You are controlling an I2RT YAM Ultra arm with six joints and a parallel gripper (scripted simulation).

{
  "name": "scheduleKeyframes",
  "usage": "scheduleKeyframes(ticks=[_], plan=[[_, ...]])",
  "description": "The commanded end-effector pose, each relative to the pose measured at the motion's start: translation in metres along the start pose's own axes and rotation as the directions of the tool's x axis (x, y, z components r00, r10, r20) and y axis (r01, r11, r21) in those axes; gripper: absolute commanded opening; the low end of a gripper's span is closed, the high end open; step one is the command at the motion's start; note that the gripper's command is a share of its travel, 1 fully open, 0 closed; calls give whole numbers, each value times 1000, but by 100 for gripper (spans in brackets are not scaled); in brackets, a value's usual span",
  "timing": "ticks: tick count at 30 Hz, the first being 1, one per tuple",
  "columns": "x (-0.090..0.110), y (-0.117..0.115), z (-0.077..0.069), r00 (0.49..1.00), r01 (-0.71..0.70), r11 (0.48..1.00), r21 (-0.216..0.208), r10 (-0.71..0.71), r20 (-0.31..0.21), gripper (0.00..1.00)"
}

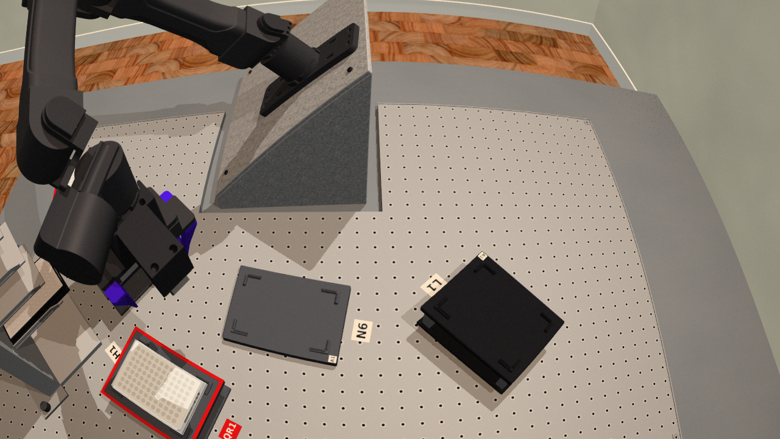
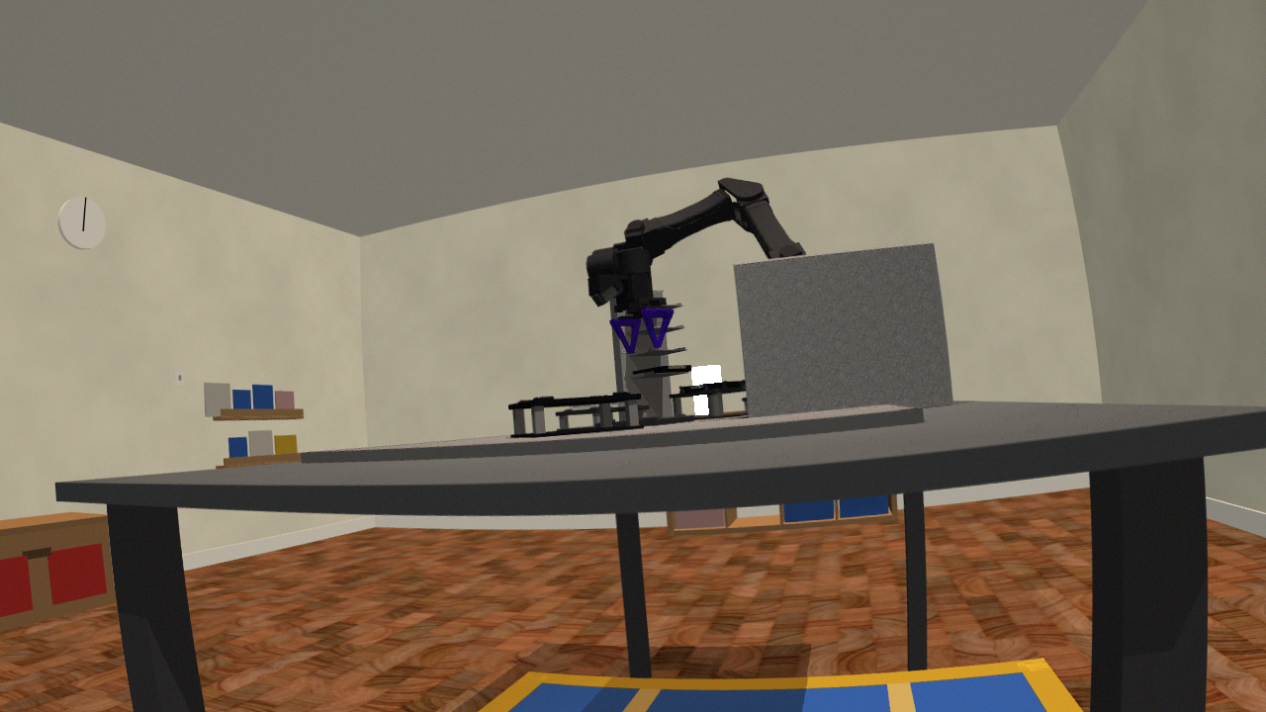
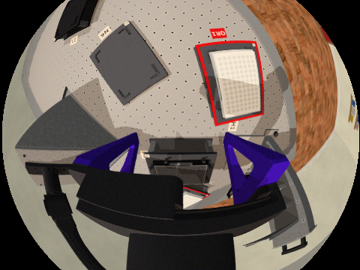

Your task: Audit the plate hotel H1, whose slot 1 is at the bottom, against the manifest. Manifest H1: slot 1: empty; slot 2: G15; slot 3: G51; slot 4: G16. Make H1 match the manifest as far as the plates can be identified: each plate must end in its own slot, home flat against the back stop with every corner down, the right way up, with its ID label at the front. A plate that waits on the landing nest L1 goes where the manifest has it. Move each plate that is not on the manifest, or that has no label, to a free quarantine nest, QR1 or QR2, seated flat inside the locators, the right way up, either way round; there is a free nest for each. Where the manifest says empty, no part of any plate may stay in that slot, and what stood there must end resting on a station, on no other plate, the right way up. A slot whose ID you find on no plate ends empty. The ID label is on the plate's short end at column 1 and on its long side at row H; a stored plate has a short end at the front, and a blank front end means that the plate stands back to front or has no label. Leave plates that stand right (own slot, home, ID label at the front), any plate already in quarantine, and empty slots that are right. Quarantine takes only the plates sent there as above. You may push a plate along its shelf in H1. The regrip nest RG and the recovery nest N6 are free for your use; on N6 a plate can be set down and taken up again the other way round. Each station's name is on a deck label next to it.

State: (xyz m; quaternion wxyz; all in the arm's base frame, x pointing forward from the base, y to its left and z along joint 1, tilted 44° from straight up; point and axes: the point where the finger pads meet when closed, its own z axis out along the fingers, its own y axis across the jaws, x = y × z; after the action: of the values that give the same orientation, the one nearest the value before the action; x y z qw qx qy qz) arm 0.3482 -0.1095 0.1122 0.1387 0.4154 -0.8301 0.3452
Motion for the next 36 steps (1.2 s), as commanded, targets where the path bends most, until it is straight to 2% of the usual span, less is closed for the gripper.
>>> scheduleKeyframes(ticks=[1,33,36], plan=[[-2,-1,0,1000,2,1000,8,-2,8,100],[-2,-1,46,1000,2,1000,8,-2,7,100],[-2,-1,46,1000,2,1000,8,-2,7,100]])
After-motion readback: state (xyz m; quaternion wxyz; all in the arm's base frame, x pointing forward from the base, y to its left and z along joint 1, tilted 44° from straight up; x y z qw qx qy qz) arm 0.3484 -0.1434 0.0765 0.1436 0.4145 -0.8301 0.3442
